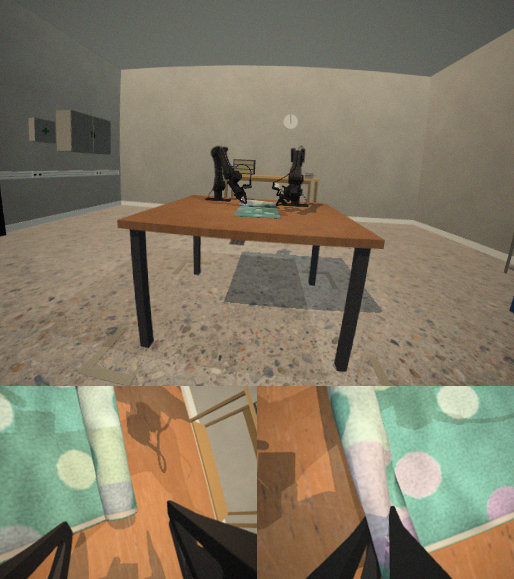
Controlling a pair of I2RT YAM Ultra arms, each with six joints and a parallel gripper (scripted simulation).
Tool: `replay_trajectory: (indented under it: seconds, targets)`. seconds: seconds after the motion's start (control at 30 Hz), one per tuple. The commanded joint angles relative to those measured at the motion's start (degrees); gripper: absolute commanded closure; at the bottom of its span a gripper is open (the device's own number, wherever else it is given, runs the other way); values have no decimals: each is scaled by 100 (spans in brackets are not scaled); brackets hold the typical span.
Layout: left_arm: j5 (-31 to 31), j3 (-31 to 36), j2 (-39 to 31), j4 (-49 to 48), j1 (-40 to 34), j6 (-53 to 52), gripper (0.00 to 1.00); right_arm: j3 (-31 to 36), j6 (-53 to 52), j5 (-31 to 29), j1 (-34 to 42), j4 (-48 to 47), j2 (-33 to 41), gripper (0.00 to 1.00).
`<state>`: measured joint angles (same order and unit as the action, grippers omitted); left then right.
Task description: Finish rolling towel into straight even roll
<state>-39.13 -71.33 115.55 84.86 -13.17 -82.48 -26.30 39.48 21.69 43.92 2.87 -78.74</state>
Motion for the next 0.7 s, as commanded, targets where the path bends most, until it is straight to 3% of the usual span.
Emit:
replay_trajectory:
  seconds: [0.0,0.2,0.27,0.67]
  targets:
    - [30,-49,-84,183,42,-135,14,-456,-74,619,-235,756,-275,85]
    - [-36,721,-1035,-727,-108,69,11,-1112,-20,1356,-622,1660,-861,85]
    - [-36,721,-1035,-727,-108,69,11,-1112,-20,1356,-622,1660,-861,85]
    - [119,3230,-4510,-3624,-915,1228,7,-2469,423,2547,-1185,3593,-2280,85]
